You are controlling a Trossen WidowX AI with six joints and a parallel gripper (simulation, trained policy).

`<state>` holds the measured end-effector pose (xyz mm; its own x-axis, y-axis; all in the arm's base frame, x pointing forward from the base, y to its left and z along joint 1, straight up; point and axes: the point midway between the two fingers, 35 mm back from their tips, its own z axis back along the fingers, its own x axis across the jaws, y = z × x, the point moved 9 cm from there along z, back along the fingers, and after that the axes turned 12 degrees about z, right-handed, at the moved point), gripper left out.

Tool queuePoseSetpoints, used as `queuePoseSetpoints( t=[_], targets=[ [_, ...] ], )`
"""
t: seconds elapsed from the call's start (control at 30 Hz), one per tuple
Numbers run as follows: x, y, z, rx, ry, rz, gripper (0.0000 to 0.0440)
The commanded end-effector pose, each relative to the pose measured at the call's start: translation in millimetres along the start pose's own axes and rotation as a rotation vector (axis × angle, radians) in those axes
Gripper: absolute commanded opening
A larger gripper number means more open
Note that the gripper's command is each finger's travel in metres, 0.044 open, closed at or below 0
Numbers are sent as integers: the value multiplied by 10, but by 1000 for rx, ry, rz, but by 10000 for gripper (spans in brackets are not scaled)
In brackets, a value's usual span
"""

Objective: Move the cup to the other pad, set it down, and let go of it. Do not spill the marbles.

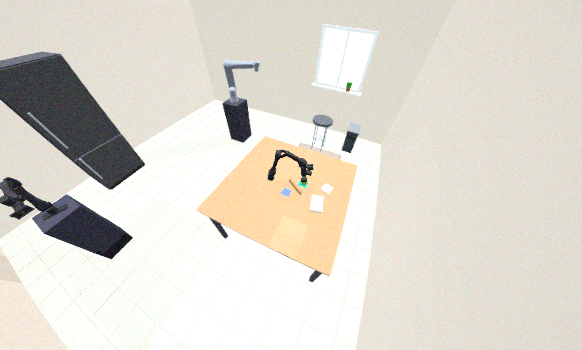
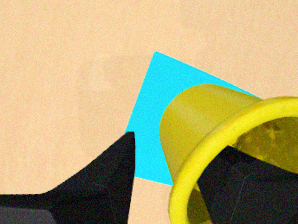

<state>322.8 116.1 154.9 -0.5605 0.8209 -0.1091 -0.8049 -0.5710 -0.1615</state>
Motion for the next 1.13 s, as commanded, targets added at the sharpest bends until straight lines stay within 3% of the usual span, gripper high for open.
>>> queuePoseSetpoints(
  t=[0.0, 0.27, 0.77, 0.87, 1.1],
  targets=[
    [-25, -6, 114, -50, -2, -15, 151],
    [-29, 57, 268, -87, -15, -18, 160],
    [-50, 184, 690, -179, -31, -58, 230],
    [-69, 195, 786, -203, -24, -65, 269],
    [-140, 206, 995, -250, -12, -95, 433]
  ],
)
